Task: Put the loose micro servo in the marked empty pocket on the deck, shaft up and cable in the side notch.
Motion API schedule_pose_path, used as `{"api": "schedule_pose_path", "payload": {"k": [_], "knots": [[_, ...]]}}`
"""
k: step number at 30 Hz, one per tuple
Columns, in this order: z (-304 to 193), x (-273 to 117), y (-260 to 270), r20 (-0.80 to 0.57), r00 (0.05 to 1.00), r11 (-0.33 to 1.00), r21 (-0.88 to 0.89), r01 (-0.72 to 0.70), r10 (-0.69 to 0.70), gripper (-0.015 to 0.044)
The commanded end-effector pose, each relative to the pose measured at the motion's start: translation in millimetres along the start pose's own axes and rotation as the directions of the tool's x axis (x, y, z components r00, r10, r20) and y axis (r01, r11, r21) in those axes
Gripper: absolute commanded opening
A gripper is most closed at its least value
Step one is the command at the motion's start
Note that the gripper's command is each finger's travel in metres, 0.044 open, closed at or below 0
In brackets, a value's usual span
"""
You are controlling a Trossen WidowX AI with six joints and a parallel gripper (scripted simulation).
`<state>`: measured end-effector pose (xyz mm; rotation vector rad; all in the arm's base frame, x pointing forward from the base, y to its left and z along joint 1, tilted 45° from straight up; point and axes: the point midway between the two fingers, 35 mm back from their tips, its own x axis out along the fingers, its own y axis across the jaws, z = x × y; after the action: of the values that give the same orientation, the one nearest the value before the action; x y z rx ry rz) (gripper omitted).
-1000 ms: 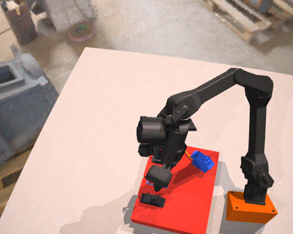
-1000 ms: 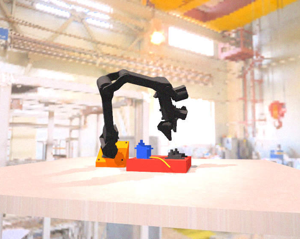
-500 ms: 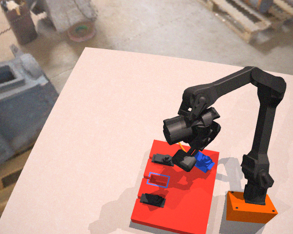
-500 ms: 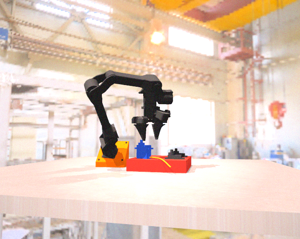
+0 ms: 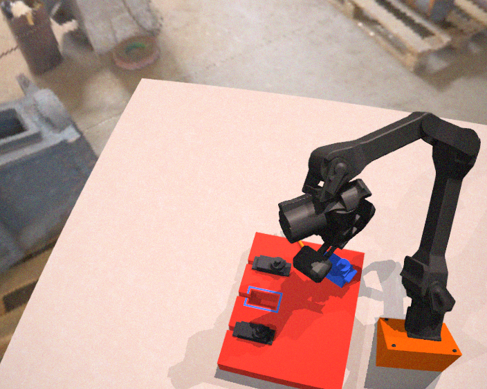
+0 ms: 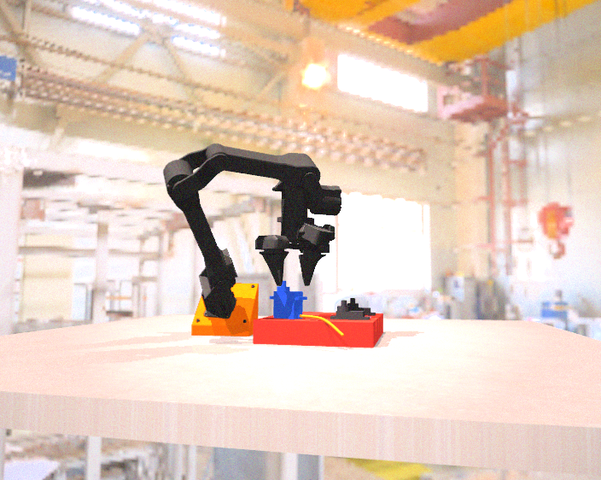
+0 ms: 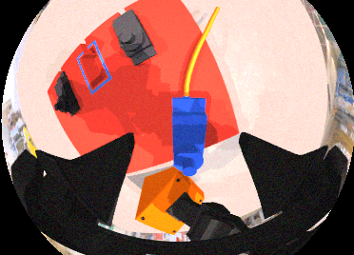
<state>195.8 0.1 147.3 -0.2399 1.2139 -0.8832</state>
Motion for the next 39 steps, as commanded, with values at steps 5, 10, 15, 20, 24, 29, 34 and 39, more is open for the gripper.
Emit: {"api": "schedule_pose_path", "payload": {"k": [5, 10, 15, 20, 24, 29, 34, 39], "knots": [[0.9, 10.1, -1.0, 0.008, 1.000, 1.000, -0.003, 0.002, -0.002, 0.0440], [0.9, 18.1, -1.2, 0.008, 1.000, 1.000, -0.003, 0.002, -0.002, 0.0440], [0.9, 22.0, -1.3, 0.009, 1.000, 1.000, -0.003, 0.002, -0.002, 0.0414], [0.9, 22.0, -1.3, 0.009, 1.000, 1.000, -0.003, 0.002, -0.002, 0.0282], [0.9, 22.0, -1.3, 0.009, 1.000, 1.000, -0.003, 0.002, -0.002, 0.0177], [0.9, 22.0, -1.3, 0.009, 1.000, 1.000, -0.003, 0.002, -0.002, 0.0085], [1.0, 19.9, -1.2, 0.008, 1.000, 1.000, -0.003, 0.002, -0.002, 0.0013], [0.7, 4.3, -1.2, 0.008, 1.000, 1.000, -0.004, 0.001, -0.001, 0.0000]]}}
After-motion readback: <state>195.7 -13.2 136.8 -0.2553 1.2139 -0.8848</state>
